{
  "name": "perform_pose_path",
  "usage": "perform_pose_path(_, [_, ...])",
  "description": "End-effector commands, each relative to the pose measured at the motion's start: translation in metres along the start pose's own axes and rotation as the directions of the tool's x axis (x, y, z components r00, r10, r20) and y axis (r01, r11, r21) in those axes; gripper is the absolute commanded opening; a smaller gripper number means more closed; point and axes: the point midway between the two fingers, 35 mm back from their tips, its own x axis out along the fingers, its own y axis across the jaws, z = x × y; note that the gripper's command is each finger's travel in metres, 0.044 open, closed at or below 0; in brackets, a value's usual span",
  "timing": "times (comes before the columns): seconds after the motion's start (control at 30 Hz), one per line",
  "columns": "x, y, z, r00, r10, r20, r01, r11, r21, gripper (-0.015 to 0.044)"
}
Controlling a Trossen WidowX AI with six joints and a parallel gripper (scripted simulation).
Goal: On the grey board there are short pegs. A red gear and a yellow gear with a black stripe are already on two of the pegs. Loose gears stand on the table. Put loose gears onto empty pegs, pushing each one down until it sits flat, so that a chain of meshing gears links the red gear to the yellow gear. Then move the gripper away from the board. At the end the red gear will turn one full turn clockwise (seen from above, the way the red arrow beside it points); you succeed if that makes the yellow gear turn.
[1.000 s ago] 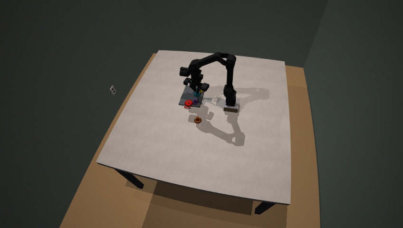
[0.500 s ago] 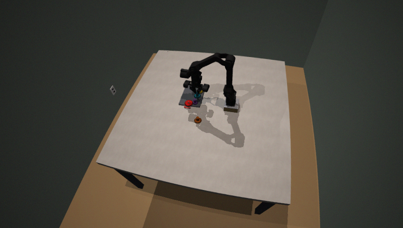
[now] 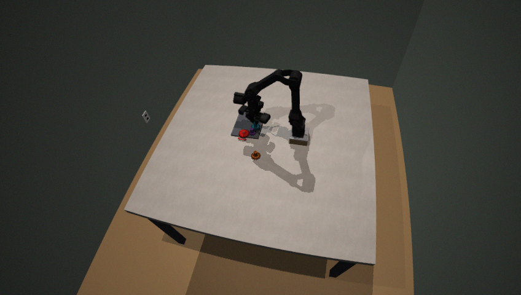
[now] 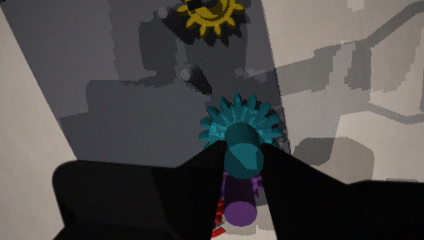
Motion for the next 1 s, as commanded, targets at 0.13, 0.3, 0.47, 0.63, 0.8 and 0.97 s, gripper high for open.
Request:
perform_pose_path(0.13, [0.0038, -0.0012, 0.0016, 1.000, -0.003, 0.004, 0.003, 0.990, 0.141, 0.0000])
perform_pose_path(0.3, [0.0049, -0.0006, 0.0014, 1.000, -0.003, 0.004, 0.003, 0.994, 0.105, 0.0000])
perform_pose_path(0.47, [0.0061, -0.0005, 0.0006, 1.000, -0.003, 0.004, 0.003, 1.000, 0.015, 0.0000])
perform_pose_path(0.63, [0.0074, -0.0012, 0.0004, 1.000, -0.003, 0.004, 0.004, 0.994, -0.106, 0.0000])
perform_pose_path(0.8, [0.0084, -0.0013, 0.0011, 1.000, -0.003, 0.004, 0.004, 0.980, -0.200, 0.0000])
perform_pose_path(0.97, [0.0097, -0.0005, 0.0016, 1.000, -0.003, 0.004, 0.004, 0.971, -0.240, 0.0000])
